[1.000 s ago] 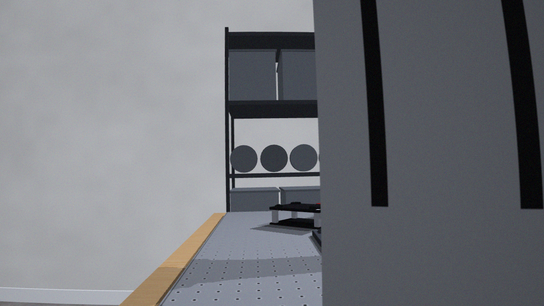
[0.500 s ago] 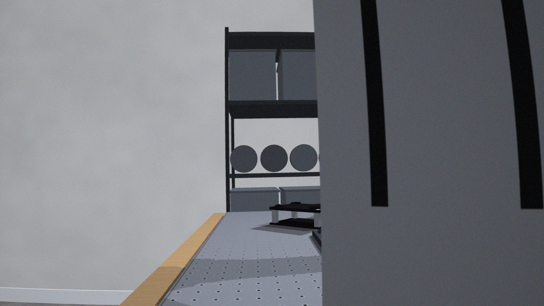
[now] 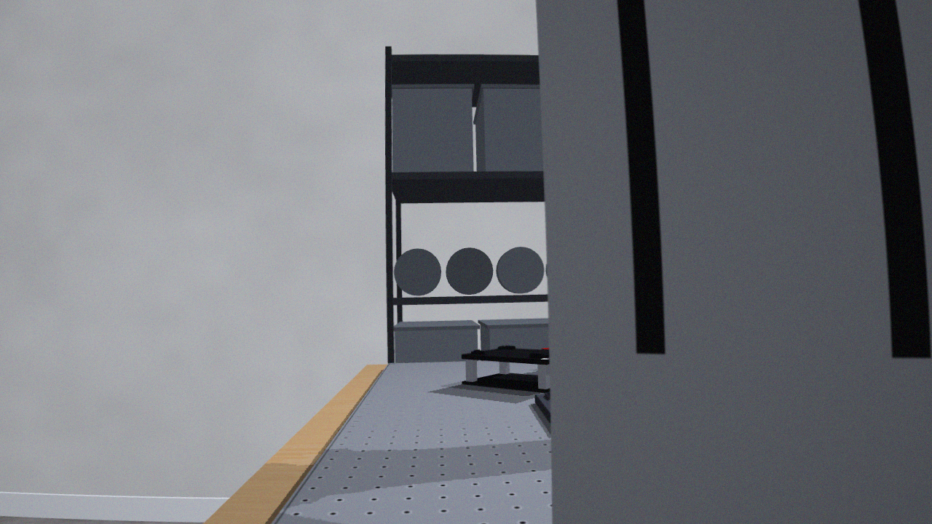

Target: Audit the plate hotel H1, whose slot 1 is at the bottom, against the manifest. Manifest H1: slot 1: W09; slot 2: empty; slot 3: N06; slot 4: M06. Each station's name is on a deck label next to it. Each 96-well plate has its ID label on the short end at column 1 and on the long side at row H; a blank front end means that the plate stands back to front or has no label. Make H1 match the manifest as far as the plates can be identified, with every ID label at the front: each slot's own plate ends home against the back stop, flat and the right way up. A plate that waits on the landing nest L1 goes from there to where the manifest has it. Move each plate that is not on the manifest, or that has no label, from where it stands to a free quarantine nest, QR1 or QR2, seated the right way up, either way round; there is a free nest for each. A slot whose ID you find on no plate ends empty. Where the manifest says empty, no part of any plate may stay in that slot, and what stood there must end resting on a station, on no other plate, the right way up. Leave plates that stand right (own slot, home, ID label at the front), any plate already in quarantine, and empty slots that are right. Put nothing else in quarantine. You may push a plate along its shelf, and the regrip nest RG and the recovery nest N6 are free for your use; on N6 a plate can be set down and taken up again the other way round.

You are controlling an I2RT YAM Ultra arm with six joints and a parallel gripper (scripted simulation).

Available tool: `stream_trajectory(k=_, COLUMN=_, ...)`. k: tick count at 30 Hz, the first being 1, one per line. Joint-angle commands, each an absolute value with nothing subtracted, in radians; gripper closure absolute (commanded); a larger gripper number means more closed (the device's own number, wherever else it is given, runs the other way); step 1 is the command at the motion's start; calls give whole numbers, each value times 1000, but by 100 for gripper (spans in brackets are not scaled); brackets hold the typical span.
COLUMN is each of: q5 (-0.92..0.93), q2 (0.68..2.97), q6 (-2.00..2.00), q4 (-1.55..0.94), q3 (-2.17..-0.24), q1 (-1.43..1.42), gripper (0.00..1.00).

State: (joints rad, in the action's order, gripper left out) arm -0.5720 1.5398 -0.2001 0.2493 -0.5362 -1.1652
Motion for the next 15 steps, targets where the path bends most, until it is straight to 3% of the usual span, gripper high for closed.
stream_trajectory(k=1, q5=-549, q2=1570, q6=-218, q4=304, q3=-510, q1=-1154, gripper=0)
stream_trajectory(k=15, q5=-519, q2=1636, q6=-249, q4=426, q3=-472, q1=-1113, gripper=0)
